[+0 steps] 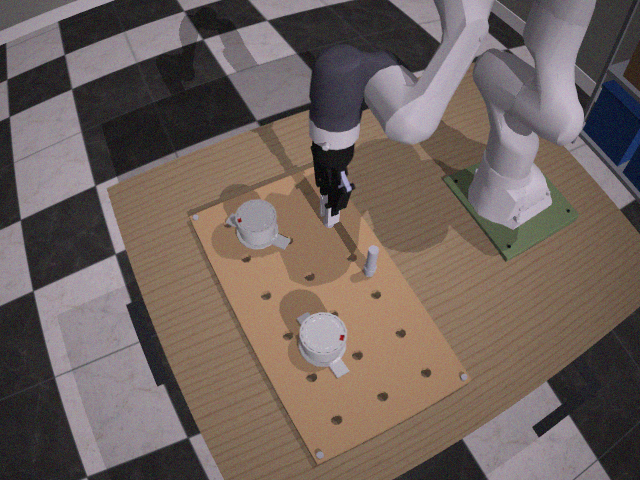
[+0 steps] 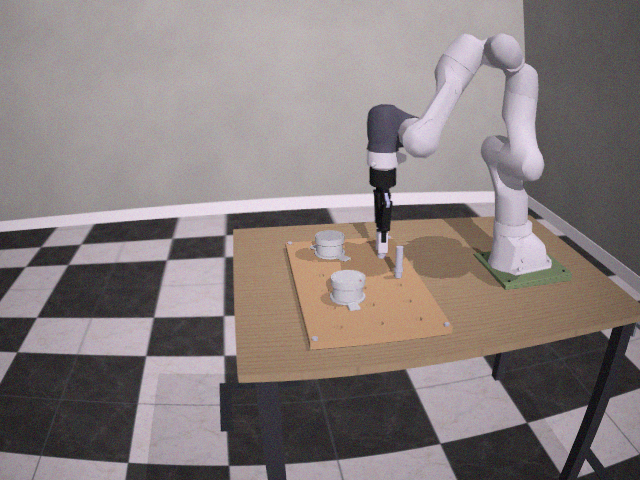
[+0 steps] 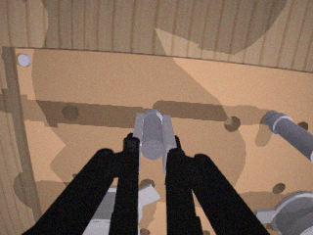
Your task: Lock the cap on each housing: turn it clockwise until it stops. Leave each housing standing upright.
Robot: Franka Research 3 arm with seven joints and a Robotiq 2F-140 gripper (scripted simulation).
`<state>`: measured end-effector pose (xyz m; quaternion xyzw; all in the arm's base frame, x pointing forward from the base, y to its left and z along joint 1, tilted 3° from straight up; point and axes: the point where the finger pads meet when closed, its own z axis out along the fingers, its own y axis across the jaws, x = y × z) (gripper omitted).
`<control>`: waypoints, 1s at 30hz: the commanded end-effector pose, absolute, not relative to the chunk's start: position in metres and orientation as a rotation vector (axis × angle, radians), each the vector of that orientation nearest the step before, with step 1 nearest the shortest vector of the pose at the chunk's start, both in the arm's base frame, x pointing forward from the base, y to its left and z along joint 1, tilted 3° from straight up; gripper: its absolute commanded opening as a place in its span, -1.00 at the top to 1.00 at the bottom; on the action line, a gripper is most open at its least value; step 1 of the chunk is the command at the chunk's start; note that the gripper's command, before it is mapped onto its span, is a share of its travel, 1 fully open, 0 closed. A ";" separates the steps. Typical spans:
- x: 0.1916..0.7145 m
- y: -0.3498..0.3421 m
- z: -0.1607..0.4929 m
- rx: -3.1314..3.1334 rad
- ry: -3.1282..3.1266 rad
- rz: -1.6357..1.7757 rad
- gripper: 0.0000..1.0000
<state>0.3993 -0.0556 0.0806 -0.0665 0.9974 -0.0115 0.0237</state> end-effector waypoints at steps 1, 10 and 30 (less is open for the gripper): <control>0.402 -0.055 0.080 -0.208 3.080 -0.034 0.80; 0.402 -0.055 0.080 -0.208 3.080 -0.034 0.80; 0.402 -0.055 0.080 -0.208 3.080 -0.034 0.28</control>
